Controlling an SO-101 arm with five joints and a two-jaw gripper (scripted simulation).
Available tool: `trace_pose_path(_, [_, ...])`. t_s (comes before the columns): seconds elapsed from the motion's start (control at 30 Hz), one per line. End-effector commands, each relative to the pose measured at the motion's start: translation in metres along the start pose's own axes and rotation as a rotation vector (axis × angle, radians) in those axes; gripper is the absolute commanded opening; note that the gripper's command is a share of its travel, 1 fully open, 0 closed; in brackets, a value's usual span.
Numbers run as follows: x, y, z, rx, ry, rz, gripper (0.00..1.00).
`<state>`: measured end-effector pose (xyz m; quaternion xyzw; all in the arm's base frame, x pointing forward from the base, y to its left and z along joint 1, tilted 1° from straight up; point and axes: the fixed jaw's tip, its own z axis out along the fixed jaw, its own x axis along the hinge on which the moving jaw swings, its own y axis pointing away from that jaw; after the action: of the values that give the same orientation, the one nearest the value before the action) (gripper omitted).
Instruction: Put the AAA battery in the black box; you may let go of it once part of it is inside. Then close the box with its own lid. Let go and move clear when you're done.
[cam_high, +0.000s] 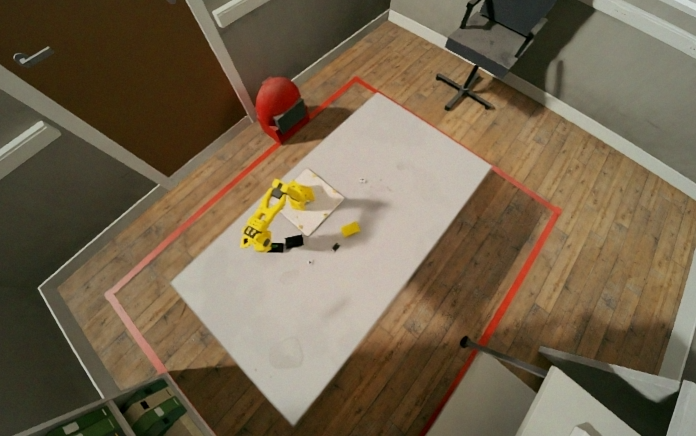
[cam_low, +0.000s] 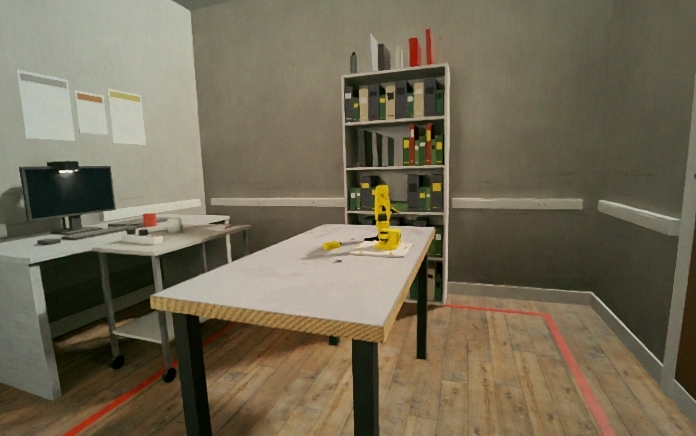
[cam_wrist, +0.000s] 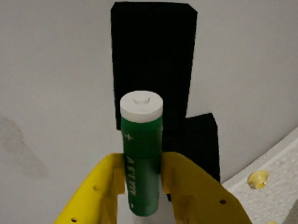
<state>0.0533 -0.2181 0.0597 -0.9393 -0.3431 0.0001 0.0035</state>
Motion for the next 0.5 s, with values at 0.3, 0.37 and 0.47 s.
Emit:
trace_pose_path(0.3, [-0.0039,-0.0041,0.0045,-0.003,0.0,0.018,0.03])
trace_pose_path(0.37, [-0.0041,-0.0042,0.0048,-0.003,0.0,0.018,0.03])
trace_pose_path(0.47, [-0.0041,-0.0042,0.0048,-0.003,0.0,0.018,0.03])
